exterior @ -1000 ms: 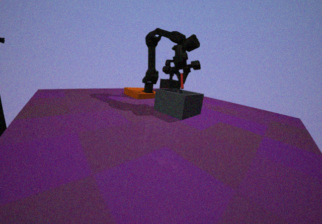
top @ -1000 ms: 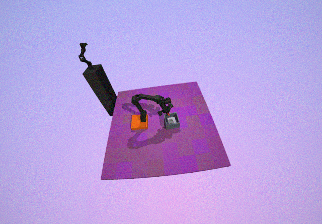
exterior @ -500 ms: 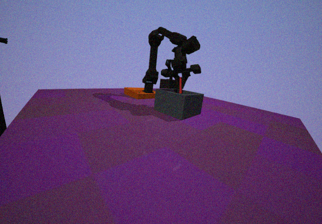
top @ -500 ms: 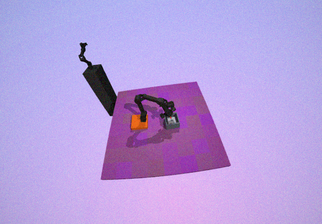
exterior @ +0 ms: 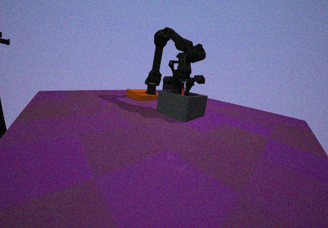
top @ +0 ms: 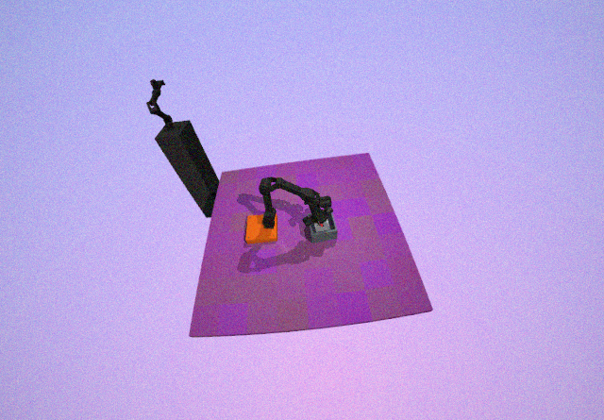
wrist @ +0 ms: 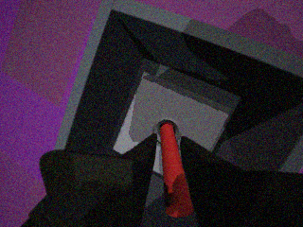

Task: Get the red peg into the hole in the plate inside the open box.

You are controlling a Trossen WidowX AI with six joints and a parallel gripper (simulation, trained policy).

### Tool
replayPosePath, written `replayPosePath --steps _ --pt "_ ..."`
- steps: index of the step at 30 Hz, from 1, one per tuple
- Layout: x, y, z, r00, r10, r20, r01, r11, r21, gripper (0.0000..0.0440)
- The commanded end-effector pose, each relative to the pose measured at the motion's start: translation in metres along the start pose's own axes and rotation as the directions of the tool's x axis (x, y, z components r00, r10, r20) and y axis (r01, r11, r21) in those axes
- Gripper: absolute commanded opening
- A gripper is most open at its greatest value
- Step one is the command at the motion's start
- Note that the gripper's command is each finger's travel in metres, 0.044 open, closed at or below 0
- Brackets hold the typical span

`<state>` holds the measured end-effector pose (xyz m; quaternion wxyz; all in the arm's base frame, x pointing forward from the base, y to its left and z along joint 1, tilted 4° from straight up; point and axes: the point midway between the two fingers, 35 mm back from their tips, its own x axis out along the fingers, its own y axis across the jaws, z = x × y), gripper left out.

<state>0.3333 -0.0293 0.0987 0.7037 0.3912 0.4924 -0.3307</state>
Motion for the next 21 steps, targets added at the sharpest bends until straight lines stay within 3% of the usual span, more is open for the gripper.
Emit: replayPosePath --steps 1,21 --pt "0.005 0.0 0.003 1.0 -0.026 -0.006 0.026 0.999 -0.02 0.0154" --pt "-0.005 0.014 0.006 0.996 -0.088 -0.03 0.083 0.987 -0.134 0.0123"
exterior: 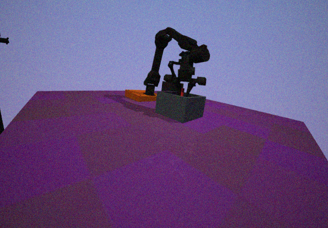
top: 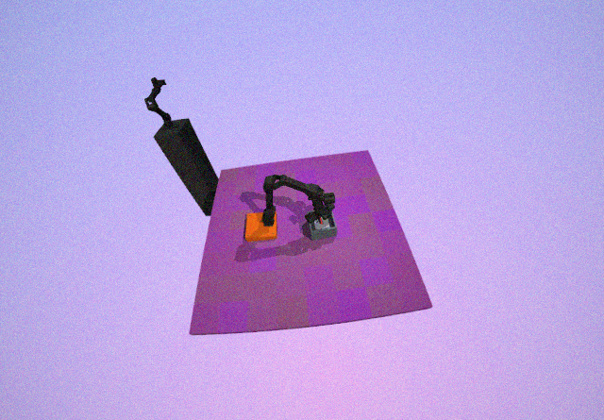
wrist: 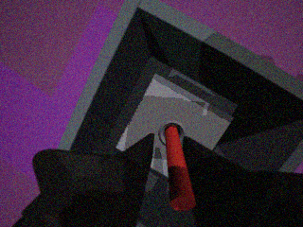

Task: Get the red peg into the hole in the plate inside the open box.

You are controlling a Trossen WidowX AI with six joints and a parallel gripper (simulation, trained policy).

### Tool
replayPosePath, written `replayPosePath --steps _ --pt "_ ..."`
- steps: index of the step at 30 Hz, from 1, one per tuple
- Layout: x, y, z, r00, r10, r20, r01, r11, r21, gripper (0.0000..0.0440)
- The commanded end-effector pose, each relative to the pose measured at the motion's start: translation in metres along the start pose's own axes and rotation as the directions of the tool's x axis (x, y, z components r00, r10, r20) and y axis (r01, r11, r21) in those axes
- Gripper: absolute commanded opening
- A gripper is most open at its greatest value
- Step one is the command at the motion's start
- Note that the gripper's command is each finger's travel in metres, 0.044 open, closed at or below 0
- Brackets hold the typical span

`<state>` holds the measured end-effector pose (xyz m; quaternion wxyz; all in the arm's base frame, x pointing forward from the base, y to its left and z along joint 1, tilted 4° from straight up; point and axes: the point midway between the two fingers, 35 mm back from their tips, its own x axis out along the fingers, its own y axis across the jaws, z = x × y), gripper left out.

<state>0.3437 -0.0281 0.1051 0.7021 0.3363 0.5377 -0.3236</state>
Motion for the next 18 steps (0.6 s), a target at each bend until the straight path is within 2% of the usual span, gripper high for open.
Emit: replayPosePath --steps 1,18 --pt "-0.0025 0.0028 0.0017 1.0 -0.008 -0.002 0.008 1.0 -0.026 0.0122" --pt "-0.0046 0.0024 0.0042 0.999 -0.044 -0.02 0.042 0.996 -0.084 0.0134"
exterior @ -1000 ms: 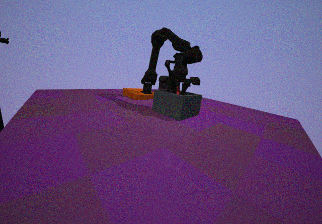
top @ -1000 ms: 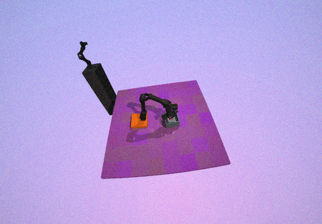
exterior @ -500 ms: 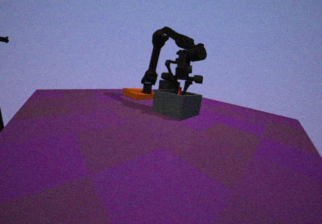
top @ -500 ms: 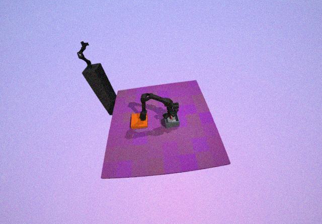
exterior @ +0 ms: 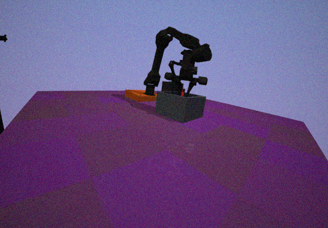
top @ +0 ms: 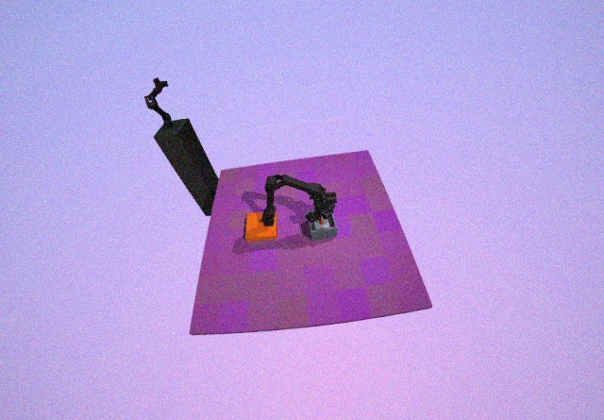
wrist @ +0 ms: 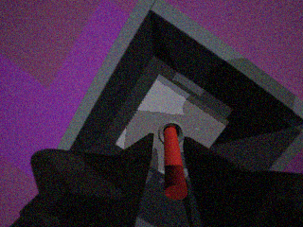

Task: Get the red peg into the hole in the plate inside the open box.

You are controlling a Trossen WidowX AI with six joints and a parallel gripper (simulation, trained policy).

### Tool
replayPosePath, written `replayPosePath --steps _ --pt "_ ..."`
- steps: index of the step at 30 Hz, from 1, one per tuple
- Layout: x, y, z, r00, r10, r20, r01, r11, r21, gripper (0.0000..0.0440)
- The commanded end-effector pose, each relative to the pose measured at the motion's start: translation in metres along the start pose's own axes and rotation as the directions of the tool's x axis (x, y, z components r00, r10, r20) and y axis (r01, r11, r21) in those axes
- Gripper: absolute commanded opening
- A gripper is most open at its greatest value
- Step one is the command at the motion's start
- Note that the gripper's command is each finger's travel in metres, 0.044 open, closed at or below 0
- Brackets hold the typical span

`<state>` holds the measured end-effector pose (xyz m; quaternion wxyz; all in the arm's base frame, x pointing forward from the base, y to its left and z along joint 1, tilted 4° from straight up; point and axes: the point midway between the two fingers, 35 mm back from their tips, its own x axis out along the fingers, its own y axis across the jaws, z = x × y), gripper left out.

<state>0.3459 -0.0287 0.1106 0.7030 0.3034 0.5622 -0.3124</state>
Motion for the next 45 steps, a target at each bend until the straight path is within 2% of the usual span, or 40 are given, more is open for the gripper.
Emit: replayPosePath --steps 1,45 --pt "0.0002 0.0 0.0015 1.0 -0.009 -0.003 0.009 1.0 -0.011 0.0135" --pt "-0.0067 -0.0057 0.0095 0.999 -0.034 -0.01 0.033 0.997 -0.067 0.0168"
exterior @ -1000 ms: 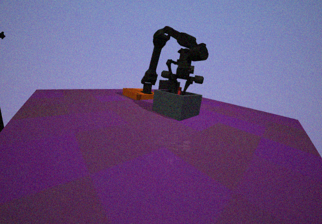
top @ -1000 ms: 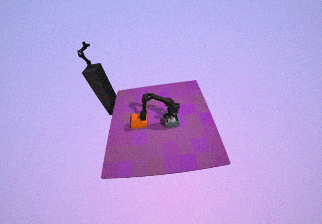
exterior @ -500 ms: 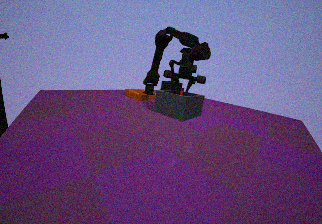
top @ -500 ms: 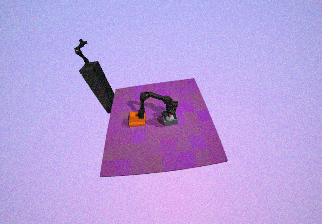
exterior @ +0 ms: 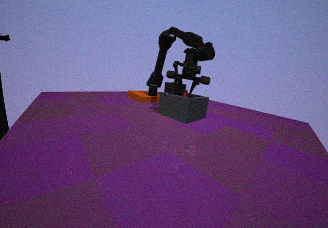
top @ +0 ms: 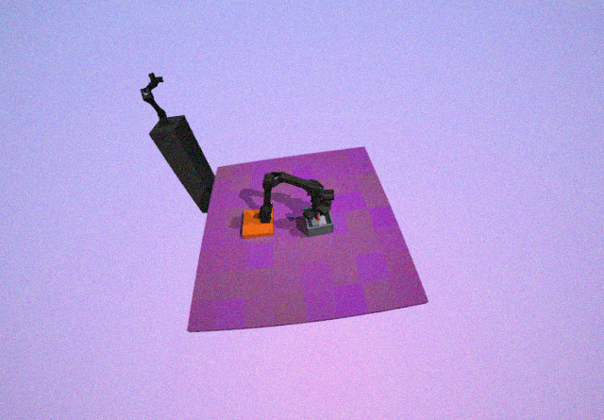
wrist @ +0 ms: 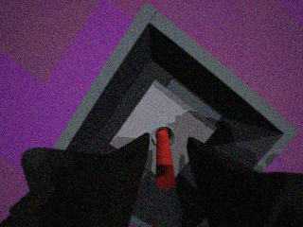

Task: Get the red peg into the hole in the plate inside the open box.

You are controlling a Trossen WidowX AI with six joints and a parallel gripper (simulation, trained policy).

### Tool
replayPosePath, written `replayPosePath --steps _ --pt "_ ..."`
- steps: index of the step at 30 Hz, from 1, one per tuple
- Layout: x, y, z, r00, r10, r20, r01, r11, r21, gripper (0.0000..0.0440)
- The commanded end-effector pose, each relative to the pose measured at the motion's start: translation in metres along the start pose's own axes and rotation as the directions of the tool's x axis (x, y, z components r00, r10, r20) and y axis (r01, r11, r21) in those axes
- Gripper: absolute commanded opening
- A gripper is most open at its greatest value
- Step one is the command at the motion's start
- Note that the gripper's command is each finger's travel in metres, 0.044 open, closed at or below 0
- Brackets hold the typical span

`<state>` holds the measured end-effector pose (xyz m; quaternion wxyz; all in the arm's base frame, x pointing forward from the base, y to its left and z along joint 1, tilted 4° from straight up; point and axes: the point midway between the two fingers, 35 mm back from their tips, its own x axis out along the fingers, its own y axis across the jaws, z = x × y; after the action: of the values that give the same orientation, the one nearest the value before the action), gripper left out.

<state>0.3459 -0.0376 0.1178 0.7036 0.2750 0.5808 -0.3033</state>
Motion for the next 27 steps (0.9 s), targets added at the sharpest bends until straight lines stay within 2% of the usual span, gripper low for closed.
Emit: replayPosePath --steps 1,27 --pt "-0.001 -0.001 0.002 1.0 -0.004 0.002 0.004 1.0 -0.006 0.0169" --pt "0.001 -0.005 0.049 1.0 -0.004 0.011 0.004 1.0 0.025 0.0183"
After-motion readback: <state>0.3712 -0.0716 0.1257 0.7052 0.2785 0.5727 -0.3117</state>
